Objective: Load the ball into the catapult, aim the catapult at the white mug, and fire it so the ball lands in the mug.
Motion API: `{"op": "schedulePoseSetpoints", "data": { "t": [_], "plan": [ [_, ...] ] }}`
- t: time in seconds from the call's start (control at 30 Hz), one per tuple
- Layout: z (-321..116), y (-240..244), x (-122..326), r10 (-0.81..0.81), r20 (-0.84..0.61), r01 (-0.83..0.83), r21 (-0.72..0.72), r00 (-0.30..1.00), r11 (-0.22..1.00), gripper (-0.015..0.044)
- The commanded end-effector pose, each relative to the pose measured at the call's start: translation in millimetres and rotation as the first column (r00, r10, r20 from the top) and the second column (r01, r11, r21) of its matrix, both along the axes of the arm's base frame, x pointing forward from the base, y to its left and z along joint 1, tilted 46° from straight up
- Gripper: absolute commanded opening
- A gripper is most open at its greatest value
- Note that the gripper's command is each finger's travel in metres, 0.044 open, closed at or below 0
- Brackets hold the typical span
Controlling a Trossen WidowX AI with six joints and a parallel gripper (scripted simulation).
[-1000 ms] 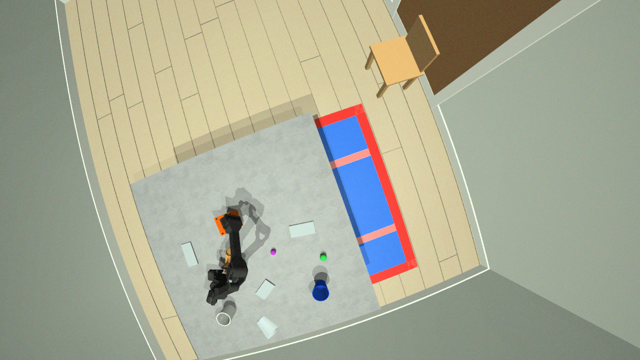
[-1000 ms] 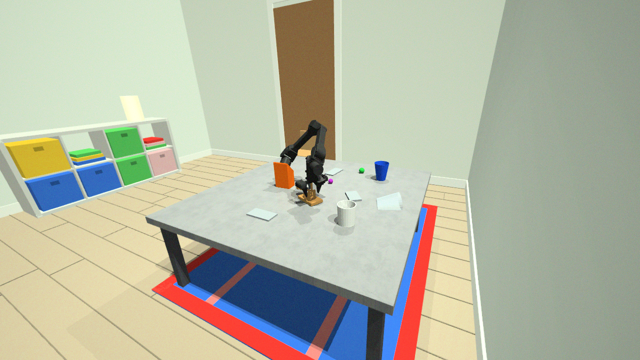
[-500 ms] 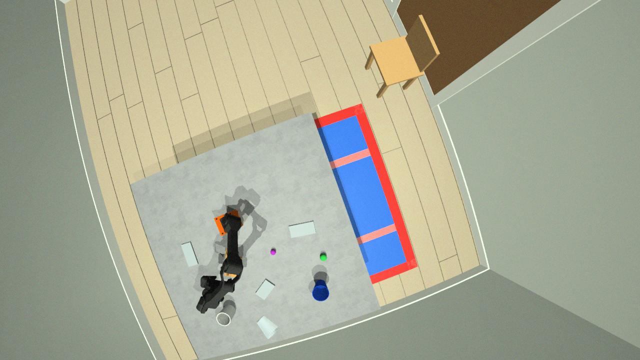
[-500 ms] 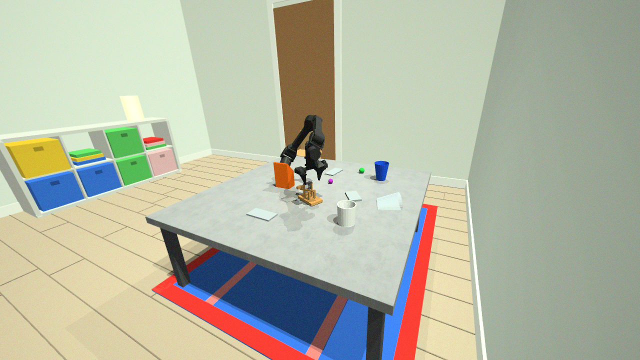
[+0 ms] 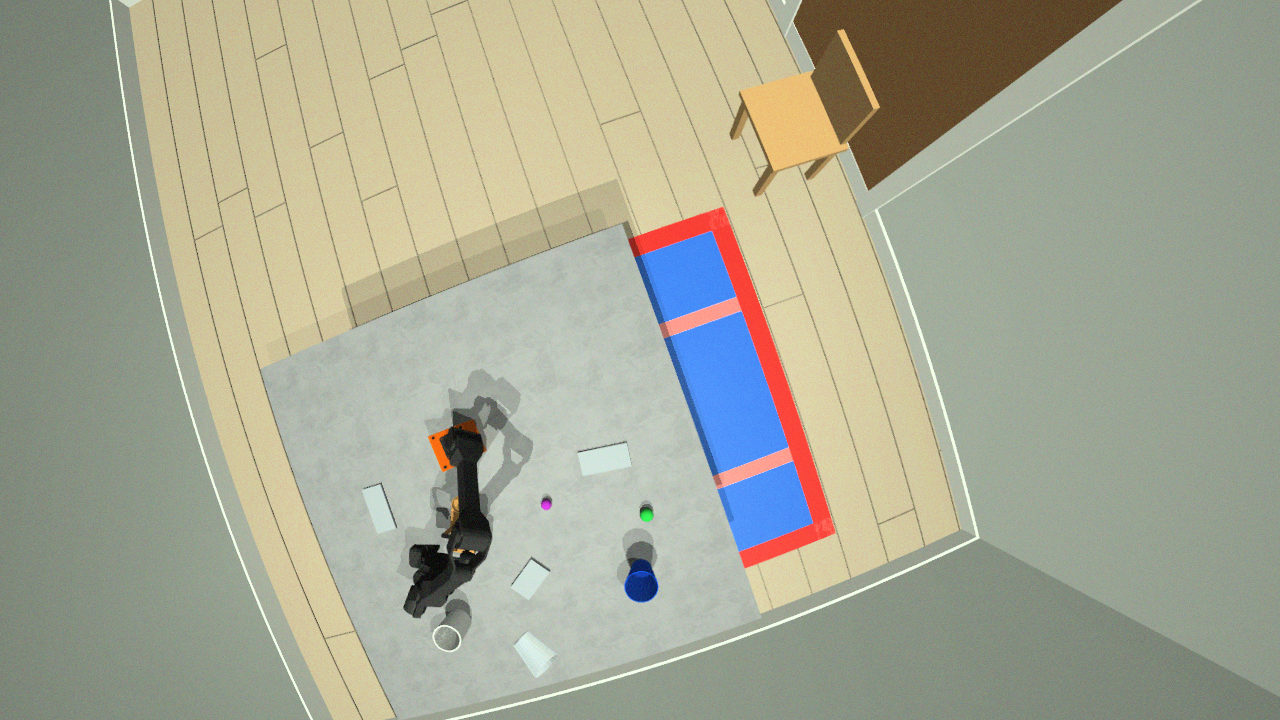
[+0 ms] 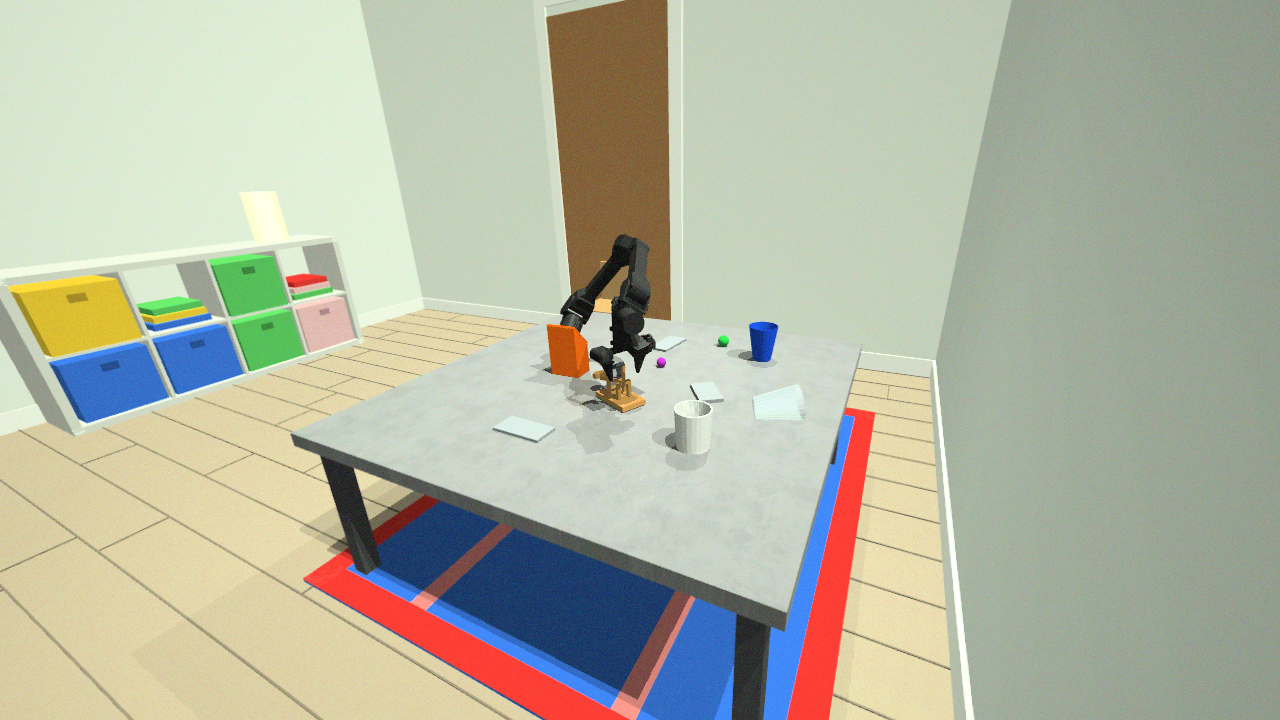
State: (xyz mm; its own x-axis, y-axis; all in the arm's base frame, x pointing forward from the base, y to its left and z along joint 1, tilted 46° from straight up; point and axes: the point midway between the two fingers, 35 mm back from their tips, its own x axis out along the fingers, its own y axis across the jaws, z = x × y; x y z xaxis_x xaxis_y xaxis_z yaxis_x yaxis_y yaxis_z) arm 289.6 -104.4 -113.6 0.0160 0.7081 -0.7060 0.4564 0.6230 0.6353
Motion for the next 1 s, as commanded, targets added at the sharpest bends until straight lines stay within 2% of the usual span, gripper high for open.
{"op": "schedulePoseSetpoints", "data": {
  "t": [0.0, 0.97],
  "plan": [
    [-3.5, 1.6, 0.3, -0.012, -0.001, 0.012, 0.004, 1.0, 1.0, 0.044],
    [-36.8, 35.4, 0.8, -0.012, 0.0, 0.012, 0.006, 1.0, 1.0, 0.044]
  ]
}}
